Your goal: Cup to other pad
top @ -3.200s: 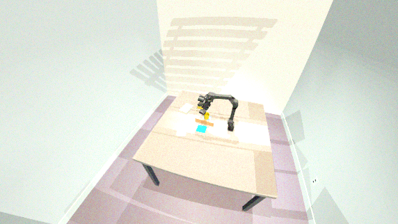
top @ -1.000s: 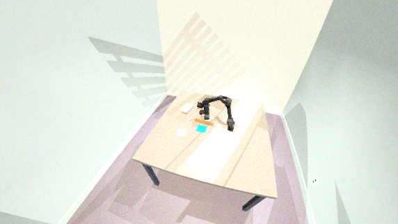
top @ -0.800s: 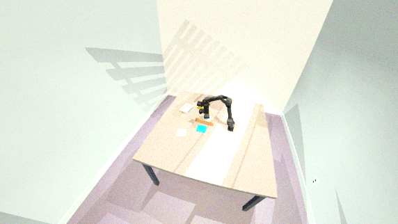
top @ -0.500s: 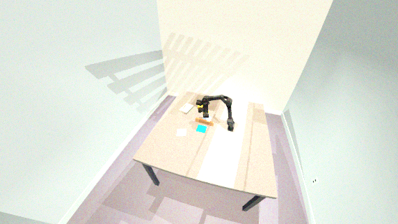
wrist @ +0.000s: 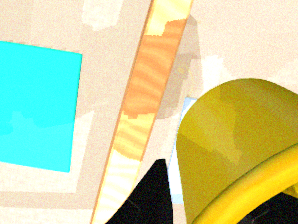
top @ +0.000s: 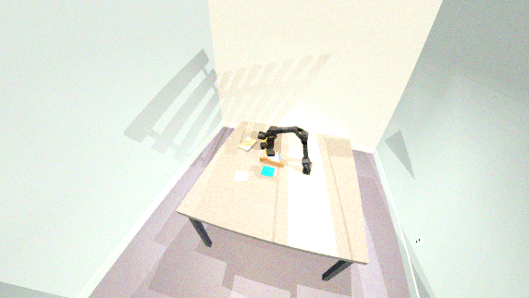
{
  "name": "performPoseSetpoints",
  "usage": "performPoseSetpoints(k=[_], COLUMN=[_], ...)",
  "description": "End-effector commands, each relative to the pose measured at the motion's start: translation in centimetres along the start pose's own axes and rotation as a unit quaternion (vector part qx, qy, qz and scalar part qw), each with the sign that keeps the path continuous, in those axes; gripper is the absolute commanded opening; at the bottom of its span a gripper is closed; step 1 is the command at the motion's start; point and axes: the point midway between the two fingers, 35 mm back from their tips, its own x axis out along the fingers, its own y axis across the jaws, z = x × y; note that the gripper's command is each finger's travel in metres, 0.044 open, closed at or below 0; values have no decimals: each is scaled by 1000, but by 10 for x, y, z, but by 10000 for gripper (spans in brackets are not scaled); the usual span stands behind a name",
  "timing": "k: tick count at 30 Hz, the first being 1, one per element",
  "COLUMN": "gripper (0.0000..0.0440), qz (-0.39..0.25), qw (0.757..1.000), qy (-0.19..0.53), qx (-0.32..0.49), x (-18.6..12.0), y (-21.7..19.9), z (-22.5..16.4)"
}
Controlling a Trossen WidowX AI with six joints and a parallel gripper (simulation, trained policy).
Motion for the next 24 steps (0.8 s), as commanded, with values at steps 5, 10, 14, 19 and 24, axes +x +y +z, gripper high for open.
performPoseSetpoints(k=[5,10,14,19,24], gripper=[0,0,0,0,0], qz=[-4,-5,-5,-4,-1], qw=[1000,999,999,998,997], qy=[-25,-38,-47,-56,-62], qx=[-11,-20,-27,-35,-43], x=[-12,-15,-16,-16,-13], y=[20,35,49,67,87], z=[18,29,36,44,50])
